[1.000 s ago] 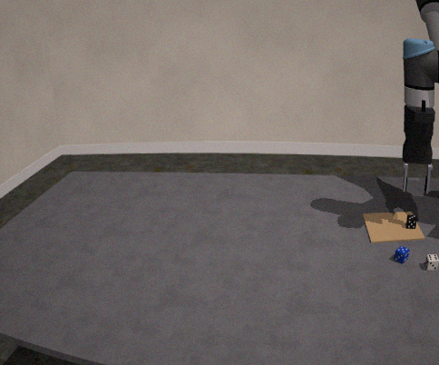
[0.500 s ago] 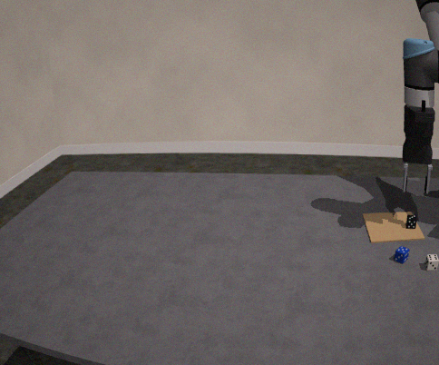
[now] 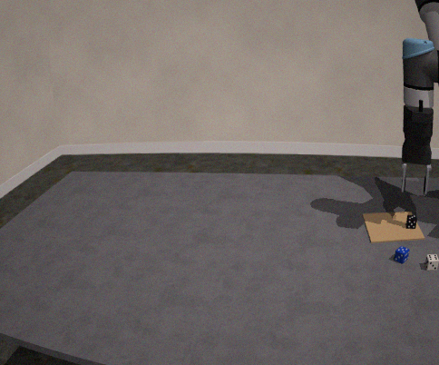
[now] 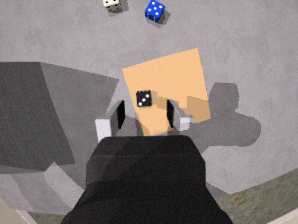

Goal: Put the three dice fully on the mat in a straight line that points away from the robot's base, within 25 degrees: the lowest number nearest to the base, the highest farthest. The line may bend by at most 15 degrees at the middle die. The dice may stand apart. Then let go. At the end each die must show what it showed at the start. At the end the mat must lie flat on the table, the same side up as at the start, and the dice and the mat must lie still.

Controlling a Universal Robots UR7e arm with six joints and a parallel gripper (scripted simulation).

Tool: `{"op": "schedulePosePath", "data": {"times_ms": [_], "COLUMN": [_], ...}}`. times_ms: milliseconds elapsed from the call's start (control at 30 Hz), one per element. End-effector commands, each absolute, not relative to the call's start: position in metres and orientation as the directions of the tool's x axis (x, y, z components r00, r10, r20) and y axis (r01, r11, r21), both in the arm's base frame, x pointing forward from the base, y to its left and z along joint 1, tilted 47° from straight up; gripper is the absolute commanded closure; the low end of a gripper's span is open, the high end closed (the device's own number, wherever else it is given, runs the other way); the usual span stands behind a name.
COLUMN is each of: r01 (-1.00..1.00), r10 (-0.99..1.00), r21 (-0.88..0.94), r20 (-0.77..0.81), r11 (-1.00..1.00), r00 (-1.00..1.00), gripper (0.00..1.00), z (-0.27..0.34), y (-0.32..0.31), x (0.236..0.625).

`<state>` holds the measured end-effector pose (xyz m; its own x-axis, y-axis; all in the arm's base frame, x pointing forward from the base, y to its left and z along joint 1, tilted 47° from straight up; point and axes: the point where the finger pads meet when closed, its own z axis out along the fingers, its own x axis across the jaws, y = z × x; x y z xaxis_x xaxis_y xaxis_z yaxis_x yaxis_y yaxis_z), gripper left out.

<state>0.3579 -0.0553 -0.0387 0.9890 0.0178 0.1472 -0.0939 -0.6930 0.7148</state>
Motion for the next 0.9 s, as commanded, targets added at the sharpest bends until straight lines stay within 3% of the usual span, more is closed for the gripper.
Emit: {"op": "schedulePosePath", "data": {"times_ms": [0, 867], "r01": [-0.150, -0.636], "r10": [-0.022, -0.382], "r21": [0.704, 0.501], "r20": [0.188, 0.521], "r11": [-0.694, -0.587], "r00": [0.982, 0.763], "gripper": [0.00, 0.00], "z": [-0.042, -0.071], "y": [-0.052, -0.025], "x": [0.362, 0.385]}}
